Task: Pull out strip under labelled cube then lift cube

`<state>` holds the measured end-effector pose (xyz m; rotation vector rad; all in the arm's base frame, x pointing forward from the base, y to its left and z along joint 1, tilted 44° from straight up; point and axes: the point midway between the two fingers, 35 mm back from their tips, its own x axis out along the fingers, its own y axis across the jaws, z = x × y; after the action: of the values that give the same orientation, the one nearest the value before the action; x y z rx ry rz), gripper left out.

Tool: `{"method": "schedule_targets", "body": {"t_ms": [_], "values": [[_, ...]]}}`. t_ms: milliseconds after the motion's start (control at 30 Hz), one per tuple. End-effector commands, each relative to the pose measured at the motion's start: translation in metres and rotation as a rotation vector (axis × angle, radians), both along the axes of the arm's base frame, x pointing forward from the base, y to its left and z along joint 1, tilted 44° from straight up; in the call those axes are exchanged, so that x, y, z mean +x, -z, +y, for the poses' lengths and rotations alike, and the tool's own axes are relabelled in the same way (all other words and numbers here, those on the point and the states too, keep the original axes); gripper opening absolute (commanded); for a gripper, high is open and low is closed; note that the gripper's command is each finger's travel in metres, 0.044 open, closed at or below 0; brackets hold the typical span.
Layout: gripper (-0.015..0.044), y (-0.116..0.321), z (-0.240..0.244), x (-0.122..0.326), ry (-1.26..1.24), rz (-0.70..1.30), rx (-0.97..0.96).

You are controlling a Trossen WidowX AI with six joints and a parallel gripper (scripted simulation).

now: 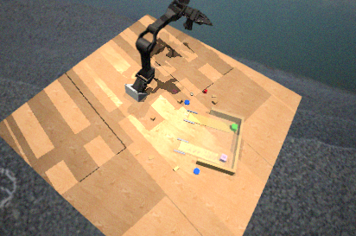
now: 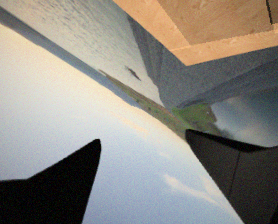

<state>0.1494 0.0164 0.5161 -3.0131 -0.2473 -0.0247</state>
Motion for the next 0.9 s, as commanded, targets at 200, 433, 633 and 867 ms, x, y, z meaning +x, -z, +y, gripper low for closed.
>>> {"method": "schedule_targets", "body": {"t_ms": [200, 433, 633, 867], "values": [[0.0400, -0.001, 0.052, 0.005, 0.040, -0.181, -0.455], [0.0400, 0.029, 0.105, 0.048, 0.061, -0.282, -1.045], [0.0400, 0.078, 0.122, 0.106, 0.003, -0.275, -1.508], [0.0400, 0.148, 0.101, 0.170, -0.163, -0.262, -1.965]]}}
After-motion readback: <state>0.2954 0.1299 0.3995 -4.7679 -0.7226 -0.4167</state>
